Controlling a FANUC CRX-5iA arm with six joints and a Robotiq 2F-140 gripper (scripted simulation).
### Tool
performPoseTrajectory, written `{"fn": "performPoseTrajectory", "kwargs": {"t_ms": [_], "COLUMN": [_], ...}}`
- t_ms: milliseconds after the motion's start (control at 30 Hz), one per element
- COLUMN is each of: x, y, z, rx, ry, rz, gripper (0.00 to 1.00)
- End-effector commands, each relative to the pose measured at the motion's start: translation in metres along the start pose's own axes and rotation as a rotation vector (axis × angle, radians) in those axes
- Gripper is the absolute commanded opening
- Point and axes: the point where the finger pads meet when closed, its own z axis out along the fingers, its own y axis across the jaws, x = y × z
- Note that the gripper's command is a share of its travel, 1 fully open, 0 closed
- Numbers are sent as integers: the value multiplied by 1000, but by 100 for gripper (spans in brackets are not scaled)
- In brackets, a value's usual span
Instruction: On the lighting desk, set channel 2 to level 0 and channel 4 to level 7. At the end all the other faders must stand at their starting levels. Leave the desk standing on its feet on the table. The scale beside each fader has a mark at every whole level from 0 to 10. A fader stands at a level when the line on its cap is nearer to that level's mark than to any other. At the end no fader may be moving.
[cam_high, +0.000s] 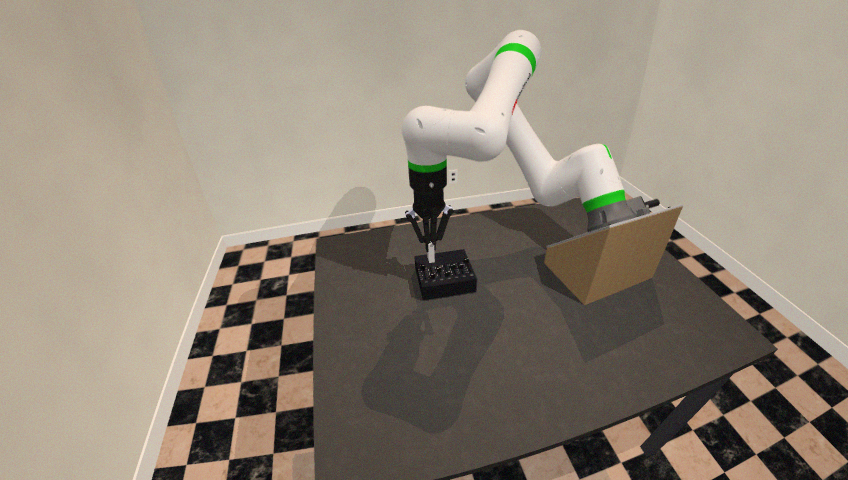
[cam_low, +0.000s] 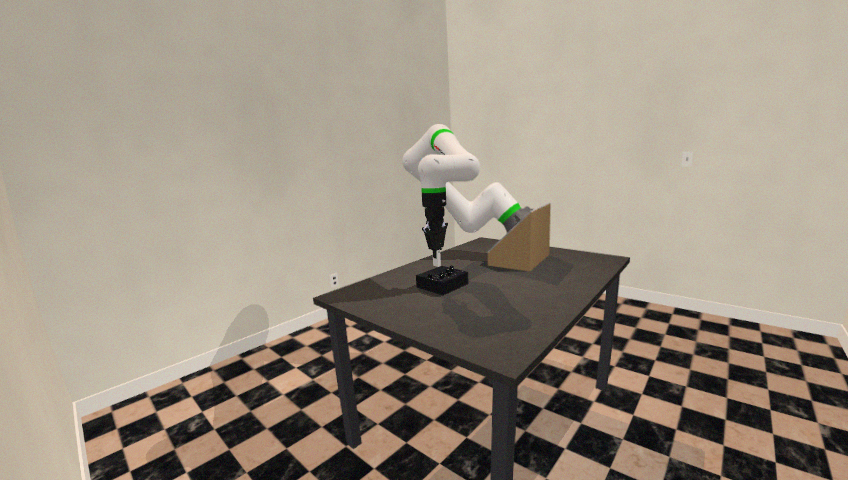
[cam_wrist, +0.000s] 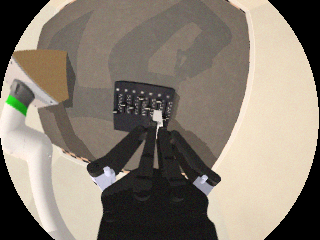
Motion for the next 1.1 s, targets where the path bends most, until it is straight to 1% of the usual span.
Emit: {"fn": "performPoseTrajectory", "kwargs": {"t_ms": [0,233,367,467,533,700,1033,1067], "x": [0,1,3,5,5,11,26,26], "y": [0,0,-2,-4,-4,-8,-21,-21], "z": [0,0,0,0,0,0,1,1], "rx": [0,0,0,0,0,0,21,21], "ry": [0,0,0,1,1,1,11,11], "rz": [0,46,158,297,297,632,1124,1124], "gripper": [0,0,0,0,0,0,0,0]}}
